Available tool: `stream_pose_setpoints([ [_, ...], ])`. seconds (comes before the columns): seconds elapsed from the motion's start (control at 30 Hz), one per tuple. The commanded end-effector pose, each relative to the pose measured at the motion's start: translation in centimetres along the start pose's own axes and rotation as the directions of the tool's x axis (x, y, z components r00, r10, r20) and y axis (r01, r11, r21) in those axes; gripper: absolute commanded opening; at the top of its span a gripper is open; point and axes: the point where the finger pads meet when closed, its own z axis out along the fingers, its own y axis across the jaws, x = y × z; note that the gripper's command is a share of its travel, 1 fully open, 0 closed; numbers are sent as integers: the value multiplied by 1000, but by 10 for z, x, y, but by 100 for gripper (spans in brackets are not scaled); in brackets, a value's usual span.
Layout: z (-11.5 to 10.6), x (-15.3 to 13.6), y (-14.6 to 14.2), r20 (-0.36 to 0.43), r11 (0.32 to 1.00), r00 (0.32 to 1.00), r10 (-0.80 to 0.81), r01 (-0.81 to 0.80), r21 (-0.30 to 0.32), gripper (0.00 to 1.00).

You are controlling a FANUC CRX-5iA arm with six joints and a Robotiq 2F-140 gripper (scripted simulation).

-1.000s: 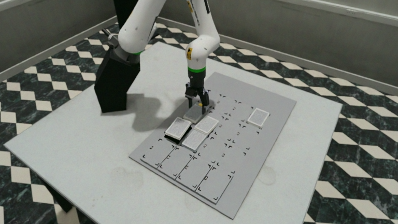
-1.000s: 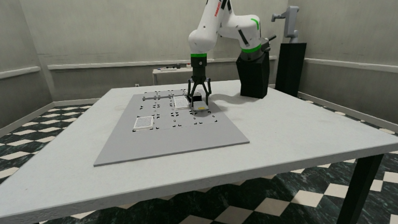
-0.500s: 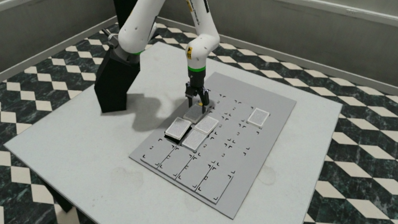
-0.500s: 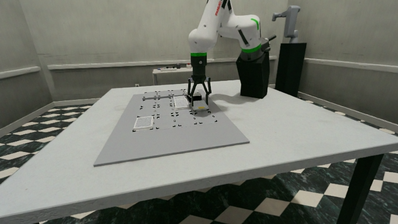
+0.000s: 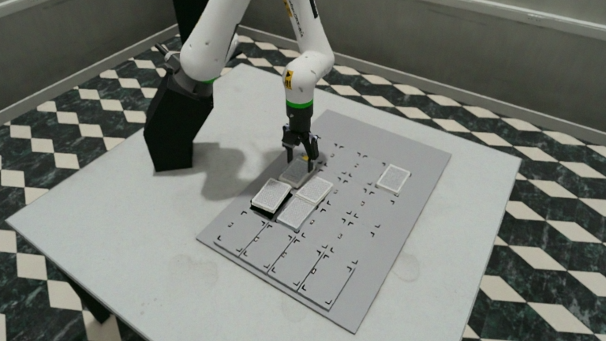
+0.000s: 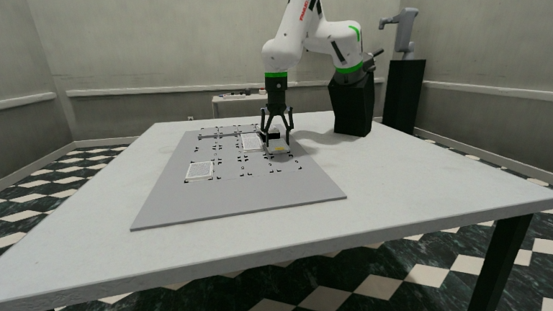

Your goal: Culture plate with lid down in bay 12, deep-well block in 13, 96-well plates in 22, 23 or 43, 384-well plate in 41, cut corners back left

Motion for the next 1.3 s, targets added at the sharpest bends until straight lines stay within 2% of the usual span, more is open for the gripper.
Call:
stream_pose_setpoints([
  [0.0, -3, 0, -1, 0, 1000, 1000, 0, 0, 1, 10],
  [1.27, -48, 0, -1, 0, 1000, 1000, 0, 0, 1, 10],
])
